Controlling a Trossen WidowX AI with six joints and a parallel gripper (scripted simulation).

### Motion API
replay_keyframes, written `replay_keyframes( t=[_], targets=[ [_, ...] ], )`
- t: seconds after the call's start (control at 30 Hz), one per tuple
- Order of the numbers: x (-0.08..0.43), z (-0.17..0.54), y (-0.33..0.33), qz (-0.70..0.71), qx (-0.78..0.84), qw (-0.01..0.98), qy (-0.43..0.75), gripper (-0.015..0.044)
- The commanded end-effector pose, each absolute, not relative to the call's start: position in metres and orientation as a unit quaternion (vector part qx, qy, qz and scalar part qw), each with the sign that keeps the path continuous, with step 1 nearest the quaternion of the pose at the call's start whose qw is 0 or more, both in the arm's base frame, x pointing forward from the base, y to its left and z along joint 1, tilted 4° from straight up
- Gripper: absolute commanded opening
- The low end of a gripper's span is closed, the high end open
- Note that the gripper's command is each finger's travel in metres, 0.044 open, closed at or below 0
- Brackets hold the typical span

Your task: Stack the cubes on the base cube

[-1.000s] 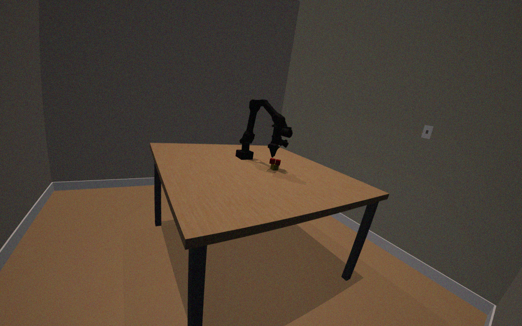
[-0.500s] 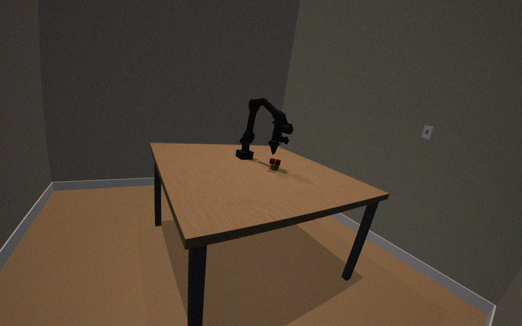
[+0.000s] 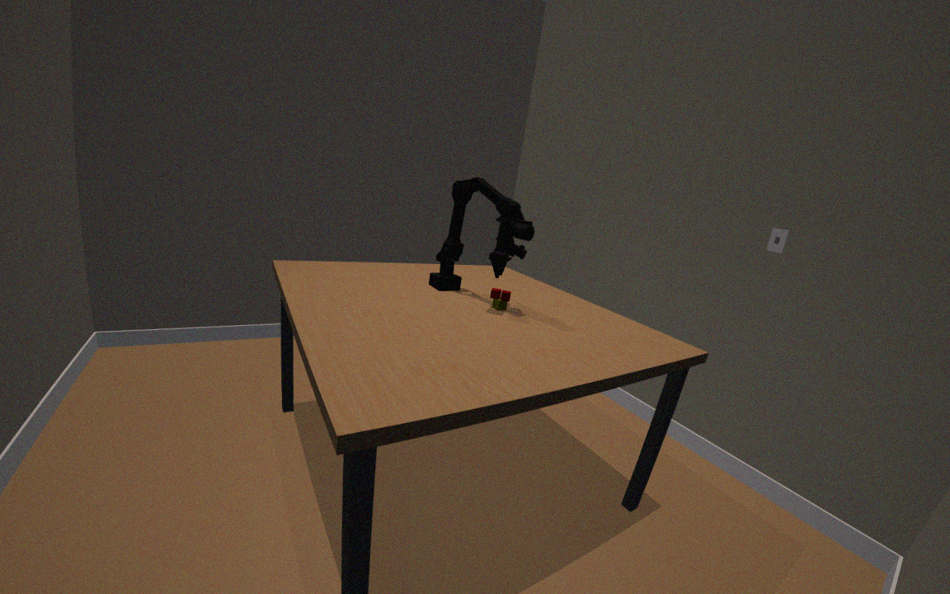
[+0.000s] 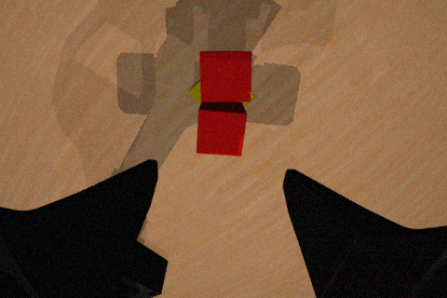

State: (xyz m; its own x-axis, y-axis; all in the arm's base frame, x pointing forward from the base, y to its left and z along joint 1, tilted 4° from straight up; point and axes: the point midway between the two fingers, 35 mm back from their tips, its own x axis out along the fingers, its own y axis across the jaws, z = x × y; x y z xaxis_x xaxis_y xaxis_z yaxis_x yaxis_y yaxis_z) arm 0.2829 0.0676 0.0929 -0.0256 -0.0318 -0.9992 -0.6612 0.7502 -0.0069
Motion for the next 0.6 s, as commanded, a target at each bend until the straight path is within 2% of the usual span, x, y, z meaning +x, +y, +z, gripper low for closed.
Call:
replay_keyframes(
  t=[0.0,0.27,0.57],
  targets=[
    [0.283,0.093,0.077,0.243,-0.257,0.649,0.674,0.0400],
    [0.256,0.093,0.191,0.247,-0.253,0.649,0.673,0.0400],
    [0.252,0.093,0.200,0.247,-0.253,0.649,0.674,0.0400]
  ],
)
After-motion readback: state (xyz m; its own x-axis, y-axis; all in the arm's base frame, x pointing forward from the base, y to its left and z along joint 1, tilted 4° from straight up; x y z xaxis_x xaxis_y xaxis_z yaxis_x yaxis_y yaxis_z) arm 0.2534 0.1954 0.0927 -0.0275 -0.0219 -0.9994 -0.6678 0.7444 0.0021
